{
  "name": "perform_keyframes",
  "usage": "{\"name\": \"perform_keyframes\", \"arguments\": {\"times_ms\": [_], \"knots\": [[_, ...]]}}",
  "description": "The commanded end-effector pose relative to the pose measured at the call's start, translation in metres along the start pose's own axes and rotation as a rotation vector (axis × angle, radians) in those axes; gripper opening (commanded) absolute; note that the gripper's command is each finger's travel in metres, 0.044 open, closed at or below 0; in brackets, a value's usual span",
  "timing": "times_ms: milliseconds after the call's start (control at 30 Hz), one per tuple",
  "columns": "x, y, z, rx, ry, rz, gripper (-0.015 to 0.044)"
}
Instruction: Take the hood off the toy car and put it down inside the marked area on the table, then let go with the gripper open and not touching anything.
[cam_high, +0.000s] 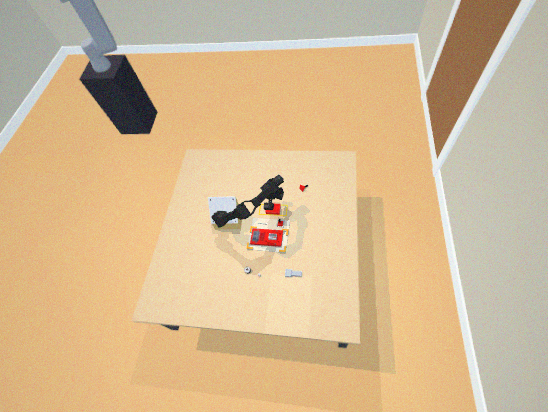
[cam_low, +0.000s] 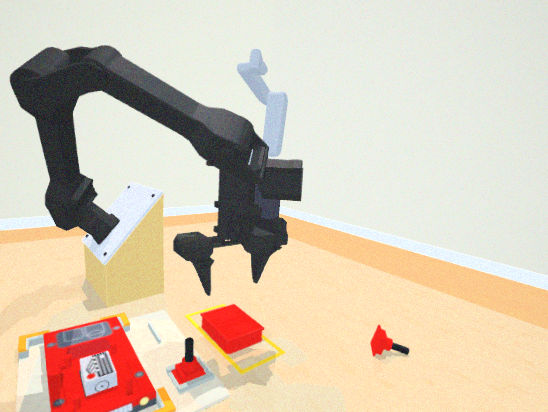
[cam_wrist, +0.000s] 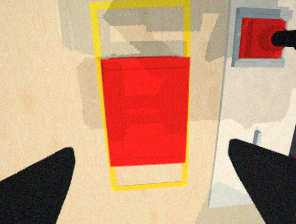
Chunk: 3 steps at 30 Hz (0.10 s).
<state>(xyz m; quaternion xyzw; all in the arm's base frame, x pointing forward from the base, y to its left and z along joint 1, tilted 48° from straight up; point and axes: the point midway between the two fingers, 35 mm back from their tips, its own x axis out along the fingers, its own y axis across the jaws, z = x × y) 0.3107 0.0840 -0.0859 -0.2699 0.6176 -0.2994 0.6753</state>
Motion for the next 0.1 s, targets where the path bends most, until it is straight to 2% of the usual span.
{"name": "perform_keyframes", "arguments": {"times_ms": [0,67], "knots": [[-0.0002,-0.0003,-0.0004,0.004,0.004,0.002,0.0440],[-0.0002,-0.0003,-0.0004,0.004,0.004,0.002,0.0440]]}}
